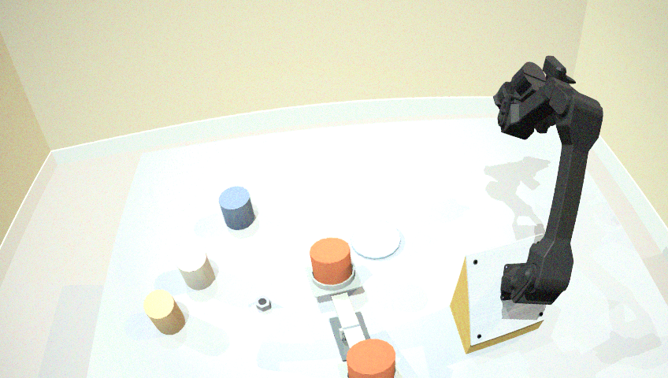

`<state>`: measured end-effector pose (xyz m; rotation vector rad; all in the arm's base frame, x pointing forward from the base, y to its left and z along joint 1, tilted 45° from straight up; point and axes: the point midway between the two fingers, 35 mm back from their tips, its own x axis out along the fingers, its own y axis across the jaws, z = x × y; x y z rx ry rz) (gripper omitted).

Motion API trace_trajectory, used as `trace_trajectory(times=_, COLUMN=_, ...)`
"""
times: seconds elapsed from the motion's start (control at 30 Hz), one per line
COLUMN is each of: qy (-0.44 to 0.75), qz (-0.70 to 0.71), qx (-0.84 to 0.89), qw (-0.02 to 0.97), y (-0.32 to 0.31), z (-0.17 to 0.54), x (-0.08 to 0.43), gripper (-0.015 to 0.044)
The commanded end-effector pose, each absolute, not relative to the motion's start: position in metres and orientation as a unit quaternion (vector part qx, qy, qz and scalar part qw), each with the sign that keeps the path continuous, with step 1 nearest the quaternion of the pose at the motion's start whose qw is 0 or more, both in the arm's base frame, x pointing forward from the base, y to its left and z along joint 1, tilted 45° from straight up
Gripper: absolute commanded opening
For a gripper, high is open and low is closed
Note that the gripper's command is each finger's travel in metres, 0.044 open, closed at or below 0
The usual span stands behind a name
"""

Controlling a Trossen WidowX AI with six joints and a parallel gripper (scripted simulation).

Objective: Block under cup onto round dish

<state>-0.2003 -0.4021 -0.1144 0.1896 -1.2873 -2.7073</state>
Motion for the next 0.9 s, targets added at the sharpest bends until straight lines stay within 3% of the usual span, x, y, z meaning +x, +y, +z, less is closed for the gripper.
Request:
trace_trajectory(times=0.0, qy=-0.425, qz=-0.900, qx=0.064, qw=0.070, y=-0.403, z=-0.114, x=-0.200, gripper=0.0426)
trace_trajectory(times=0.87, qy=-0.103, qz=-0.941, qx=0.190, qw=0.262, y=-0.465, z=-0.117, x=-0.127, gripper=0.0440)
